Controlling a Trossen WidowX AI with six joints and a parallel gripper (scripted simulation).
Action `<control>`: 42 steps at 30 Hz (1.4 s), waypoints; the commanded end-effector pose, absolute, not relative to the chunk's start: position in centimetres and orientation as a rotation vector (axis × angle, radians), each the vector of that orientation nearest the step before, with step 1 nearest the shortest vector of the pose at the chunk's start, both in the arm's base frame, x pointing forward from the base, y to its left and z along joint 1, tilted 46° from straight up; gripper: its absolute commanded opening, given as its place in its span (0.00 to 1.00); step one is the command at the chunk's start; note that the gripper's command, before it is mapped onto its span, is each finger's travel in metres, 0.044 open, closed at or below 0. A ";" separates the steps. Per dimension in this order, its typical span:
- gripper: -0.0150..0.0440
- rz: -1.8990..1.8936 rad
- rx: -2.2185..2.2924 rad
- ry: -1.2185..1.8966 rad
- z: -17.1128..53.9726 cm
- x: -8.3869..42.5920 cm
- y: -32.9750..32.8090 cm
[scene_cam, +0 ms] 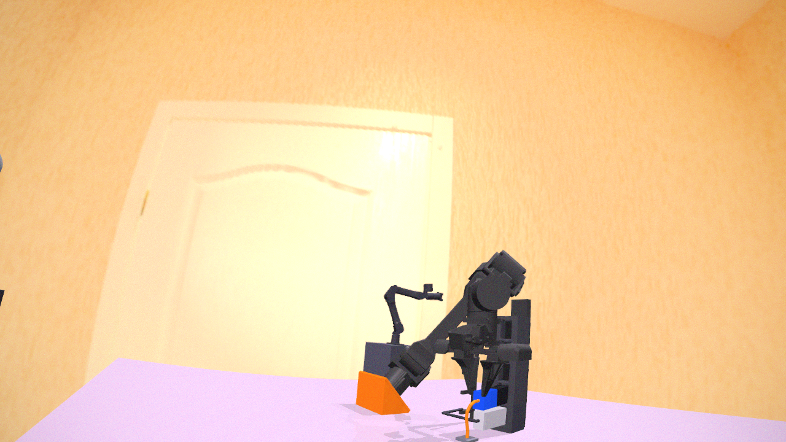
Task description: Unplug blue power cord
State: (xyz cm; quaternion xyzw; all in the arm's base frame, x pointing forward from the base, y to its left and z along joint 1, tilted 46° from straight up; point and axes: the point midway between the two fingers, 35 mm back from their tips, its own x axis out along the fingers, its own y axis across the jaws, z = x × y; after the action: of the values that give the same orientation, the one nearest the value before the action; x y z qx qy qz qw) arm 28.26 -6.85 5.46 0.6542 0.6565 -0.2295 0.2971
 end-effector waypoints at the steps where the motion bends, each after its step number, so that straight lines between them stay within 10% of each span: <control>1: 0.25 -0.652 1.752 1.714 4.1 28.2 -9.3; 8: 0.52 -0.646 1.742 1.720 4.6 28.2 -8.4; 42: 0.53 -0.651 1.757 1.717 6.8 28.0 -7.1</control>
State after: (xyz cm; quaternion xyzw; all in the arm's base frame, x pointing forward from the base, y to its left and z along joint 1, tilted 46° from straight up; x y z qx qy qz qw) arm 28.17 -7.62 6.39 0.6585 0.6457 -0.2439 0.3001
